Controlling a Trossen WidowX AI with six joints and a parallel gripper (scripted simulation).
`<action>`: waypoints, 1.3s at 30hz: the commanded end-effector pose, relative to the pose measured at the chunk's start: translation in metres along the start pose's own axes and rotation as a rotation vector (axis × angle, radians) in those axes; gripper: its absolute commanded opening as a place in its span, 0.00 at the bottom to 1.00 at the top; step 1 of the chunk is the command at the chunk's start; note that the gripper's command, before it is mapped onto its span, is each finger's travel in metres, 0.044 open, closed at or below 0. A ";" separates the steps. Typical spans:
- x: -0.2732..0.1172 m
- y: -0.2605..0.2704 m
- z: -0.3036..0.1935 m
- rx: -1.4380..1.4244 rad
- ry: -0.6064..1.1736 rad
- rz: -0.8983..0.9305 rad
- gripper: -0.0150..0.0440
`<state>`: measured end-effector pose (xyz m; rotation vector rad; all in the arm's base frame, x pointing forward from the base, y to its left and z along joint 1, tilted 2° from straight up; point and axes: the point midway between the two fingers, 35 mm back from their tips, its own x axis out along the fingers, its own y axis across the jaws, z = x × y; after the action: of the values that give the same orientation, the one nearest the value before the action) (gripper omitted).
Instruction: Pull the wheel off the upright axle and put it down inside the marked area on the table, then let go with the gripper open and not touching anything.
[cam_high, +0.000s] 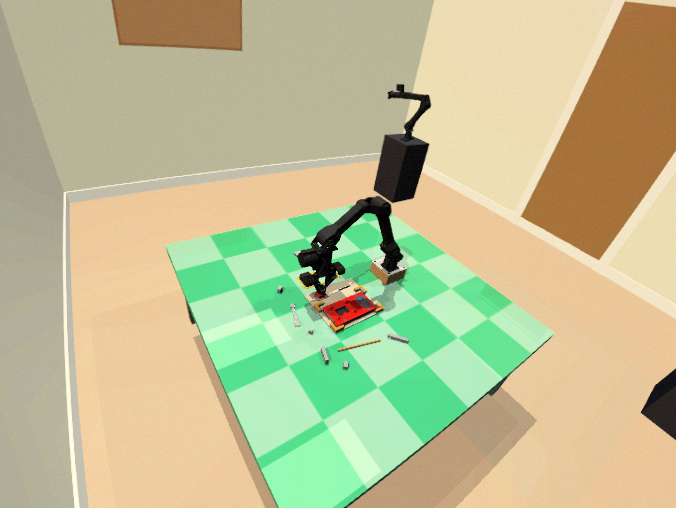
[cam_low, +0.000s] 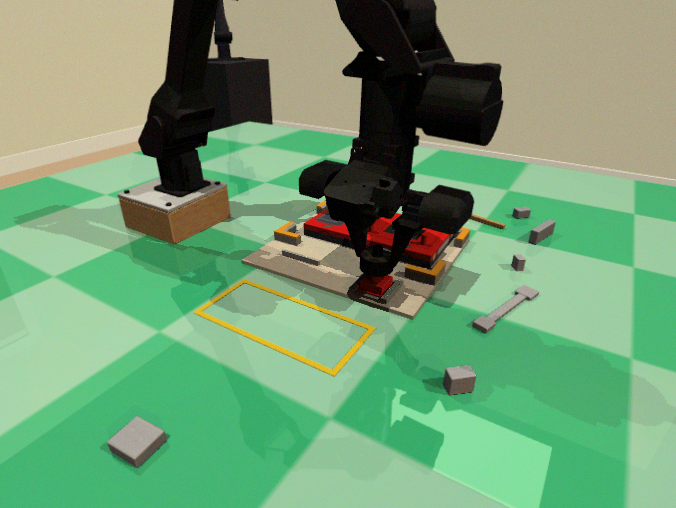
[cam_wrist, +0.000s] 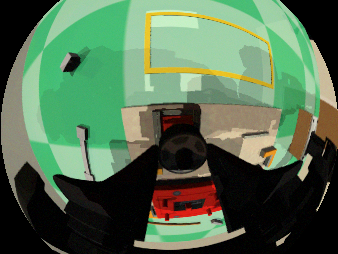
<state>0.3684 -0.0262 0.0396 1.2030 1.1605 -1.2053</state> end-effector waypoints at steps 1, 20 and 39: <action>-0.018 -0.002 0.000 -0.003 0.003 0.010 0.25; -0.024 -0.002 0.000 -0.003 0.003 0.011 0.25; -0.053 -0.005 0.000 -0.004 0.004 0.012 0.25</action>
<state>0.3597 -0.0249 0.0740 1.1990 1.1701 -1.2103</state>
